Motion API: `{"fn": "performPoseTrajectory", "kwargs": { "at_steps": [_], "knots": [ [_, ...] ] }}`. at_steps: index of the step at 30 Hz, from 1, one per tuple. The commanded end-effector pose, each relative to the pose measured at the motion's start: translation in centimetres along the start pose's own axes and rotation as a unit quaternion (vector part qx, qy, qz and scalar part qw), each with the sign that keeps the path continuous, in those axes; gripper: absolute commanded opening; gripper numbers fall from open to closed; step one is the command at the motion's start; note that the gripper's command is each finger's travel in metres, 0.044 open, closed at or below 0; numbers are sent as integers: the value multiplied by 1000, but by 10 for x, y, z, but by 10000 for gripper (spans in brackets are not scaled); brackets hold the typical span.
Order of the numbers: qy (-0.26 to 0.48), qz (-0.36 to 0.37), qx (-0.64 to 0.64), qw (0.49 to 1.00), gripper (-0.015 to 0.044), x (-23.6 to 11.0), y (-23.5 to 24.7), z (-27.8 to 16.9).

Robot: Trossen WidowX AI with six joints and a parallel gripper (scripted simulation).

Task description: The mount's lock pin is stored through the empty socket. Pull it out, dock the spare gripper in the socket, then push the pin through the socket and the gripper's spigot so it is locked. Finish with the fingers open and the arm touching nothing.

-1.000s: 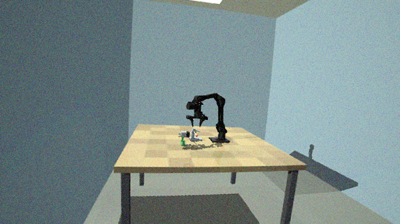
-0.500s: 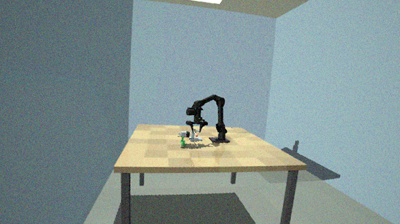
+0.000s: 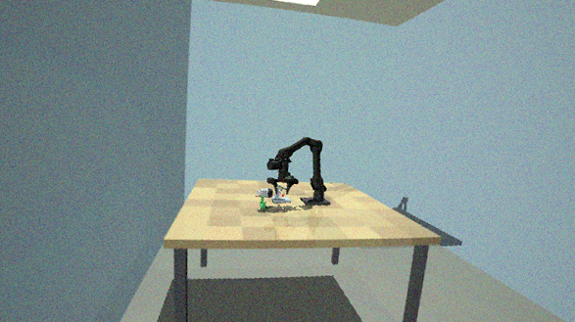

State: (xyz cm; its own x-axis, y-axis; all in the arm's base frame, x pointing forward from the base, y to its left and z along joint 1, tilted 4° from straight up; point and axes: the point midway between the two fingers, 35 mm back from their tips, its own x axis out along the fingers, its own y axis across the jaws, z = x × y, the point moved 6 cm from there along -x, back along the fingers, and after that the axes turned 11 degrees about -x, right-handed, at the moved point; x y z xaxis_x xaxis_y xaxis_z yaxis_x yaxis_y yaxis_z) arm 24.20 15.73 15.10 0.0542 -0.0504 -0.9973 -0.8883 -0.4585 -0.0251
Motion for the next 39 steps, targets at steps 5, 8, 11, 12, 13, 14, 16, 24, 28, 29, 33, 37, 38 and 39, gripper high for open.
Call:
{"fn": "performPoseTrajectory", "kwargs": {
  "at_steps": [5, 8, 11, 12, 13, 14, 16, 24, 28, 29, 33, 37, 38, 39],
  "knots": [
    [1, 3, 0, 1000, 300, 14, 1, 0],
    [1, 3, 0, 1000, 300, 19, 1, 0],
    [1, 3, 0, 1000, 300, 24, 2, 1],
    [1, 3, 0, 1000, 300, 25, 2, 1],
    [1, 3, 0, 1000, 300, 26, 2, 1],
    [1, 3, 0, 1000, 300, 26, 2, 1],
    [1, 3, 0, 1000, 300, 26, 2, 1],
    [1, 3, 0, 1000, 116, 26, 2, 1],
    [1, 3, 0, 1000, 11, 26, 2, 1],
    [1, 3, 0, 1000, 5, 26, 2, 1],
    [1, 3, 0, 1000, 0, 26, 2, 1],
    [0, 2, 0, 1000, 0, 26, 2, 1],
    [-3, 2, 1, 1000, 0, 26, 2, 1],
    [-7, 1, 2, 1000, 0, 25, 2, 0]
  ]
}}
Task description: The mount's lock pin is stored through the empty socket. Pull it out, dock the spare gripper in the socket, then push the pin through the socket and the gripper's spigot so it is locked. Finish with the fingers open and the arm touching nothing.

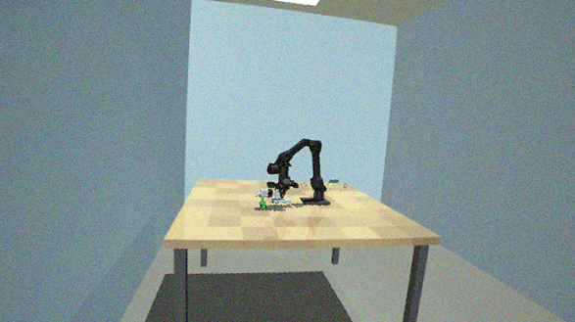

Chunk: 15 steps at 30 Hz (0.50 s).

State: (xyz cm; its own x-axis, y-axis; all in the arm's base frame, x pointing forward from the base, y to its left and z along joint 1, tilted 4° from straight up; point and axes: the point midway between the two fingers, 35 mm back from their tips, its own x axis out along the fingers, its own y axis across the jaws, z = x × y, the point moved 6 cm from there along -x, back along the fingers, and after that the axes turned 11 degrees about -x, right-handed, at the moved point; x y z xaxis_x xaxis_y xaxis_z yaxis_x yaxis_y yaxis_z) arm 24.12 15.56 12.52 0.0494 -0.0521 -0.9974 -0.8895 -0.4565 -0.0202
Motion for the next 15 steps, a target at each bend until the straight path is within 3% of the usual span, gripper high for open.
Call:
{"fn": "performPoseTrajectory", "kwargs": {
  "at_steps": [1, 15],
  "knots": [
    [-13, -3, 3, 1000, 0, -2, -1, -1],
    [-62, -14, 18, 998, 0, -7, -2, 1]
  ]
}}
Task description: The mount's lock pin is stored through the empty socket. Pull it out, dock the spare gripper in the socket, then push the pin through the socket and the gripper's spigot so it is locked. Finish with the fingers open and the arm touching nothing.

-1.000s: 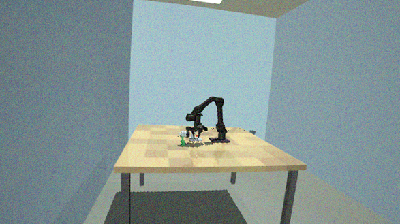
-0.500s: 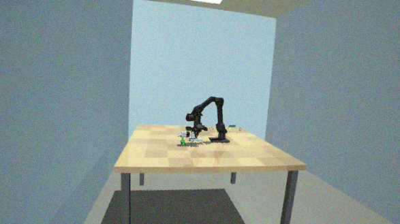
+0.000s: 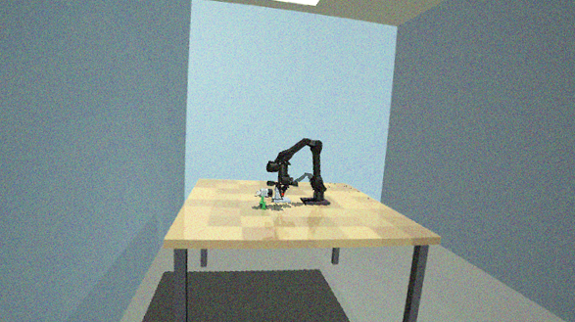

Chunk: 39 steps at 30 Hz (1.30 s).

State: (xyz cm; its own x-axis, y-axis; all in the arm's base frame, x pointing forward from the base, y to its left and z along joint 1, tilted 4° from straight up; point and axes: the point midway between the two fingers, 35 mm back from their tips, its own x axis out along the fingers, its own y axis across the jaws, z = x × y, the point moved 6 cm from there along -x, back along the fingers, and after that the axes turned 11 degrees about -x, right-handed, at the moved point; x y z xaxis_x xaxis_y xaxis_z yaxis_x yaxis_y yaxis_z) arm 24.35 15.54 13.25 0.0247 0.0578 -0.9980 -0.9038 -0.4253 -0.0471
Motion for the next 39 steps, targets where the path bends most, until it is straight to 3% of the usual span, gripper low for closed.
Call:
{"fn": "performPoseTrajectory", "kwargs": {
  "at_steps": [1, 39],
  "knots": [
    [-8, -1, 1, 1000, 0, 0, 0, 3],
    [-12, -3, -1, 1000, 0, -1, -8, 31]
  ]
}}
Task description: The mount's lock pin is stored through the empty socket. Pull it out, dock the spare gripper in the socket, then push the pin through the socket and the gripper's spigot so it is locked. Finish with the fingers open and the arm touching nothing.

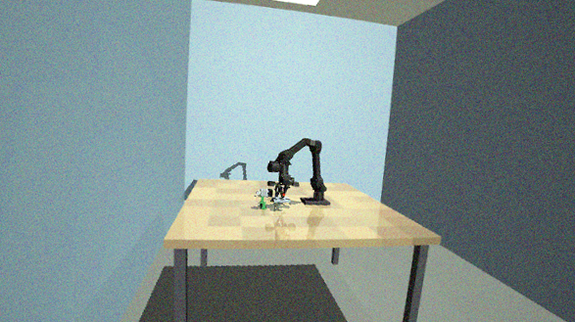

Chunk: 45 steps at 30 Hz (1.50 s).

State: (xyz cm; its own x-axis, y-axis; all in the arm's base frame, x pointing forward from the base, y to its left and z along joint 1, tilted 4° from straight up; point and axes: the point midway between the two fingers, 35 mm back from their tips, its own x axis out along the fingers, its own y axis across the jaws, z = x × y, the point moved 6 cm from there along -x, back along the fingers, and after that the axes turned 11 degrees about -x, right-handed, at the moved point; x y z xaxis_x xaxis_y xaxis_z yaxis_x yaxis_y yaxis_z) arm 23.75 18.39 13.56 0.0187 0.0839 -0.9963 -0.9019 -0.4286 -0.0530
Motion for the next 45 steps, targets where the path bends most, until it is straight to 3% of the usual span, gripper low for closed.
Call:
{"fn": "performPoseTrajectory", "kwargs": {
  "at_steps": [1, 45],
  "knots": [
    [1, 0, 1, 1000, 0, 0, -1, 3],
    [4, 3, 1, 1000, 0, -2, -9, 43]
  ]
}}
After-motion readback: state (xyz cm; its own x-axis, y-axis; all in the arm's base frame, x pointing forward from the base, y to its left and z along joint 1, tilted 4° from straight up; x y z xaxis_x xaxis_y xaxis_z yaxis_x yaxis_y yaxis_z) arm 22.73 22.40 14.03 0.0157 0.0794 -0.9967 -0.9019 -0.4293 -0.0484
